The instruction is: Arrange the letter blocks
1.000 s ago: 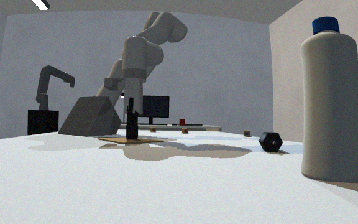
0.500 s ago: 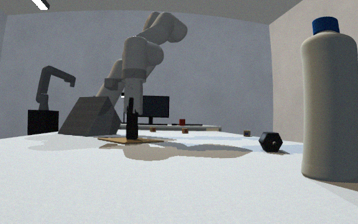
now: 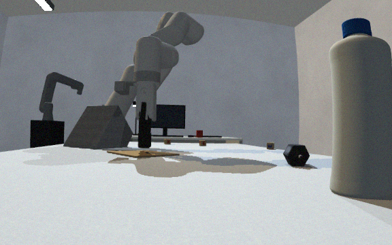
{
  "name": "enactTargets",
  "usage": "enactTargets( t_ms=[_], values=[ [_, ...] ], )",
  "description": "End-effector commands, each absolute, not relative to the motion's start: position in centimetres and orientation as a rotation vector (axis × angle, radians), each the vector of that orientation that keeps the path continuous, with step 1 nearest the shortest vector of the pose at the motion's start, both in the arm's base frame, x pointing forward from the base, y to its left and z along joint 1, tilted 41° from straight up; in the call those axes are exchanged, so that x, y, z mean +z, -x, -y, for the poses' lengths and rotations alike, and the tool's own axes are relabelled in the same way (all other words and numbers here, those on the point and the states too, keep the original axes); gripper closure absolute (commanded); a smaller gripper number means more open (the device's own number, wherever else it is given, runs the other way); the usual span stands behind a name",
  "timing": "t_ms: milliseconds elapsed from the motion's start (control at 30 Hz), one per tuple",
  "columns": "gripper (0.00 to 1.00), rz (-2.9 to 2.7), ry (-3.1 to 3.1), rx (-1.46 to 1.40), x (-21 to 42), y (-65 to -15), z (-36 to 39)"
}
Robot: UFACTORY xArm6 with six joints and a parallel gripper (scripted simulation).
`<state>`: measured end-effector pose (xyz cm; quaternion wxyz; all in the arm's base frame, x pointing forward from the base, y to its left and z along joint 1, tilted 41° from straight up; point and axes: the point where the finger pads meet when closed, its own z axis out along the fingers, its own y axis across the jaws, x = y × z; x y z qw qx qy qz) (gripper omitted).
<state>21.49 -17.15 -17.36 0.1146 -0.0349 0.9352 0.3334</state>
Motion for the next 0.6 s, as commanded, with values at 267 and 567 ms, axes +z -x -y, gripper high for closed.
enactTargets(
  t_ms=[267, 567],
  values=[
    [0.77, -2.742, 0.102, 0.971, -11.6, -20.1, 22.2],
    [0.77, -2.742, 0.102, 0.971, -10.6, -19.9, 22.9]
  ],
)
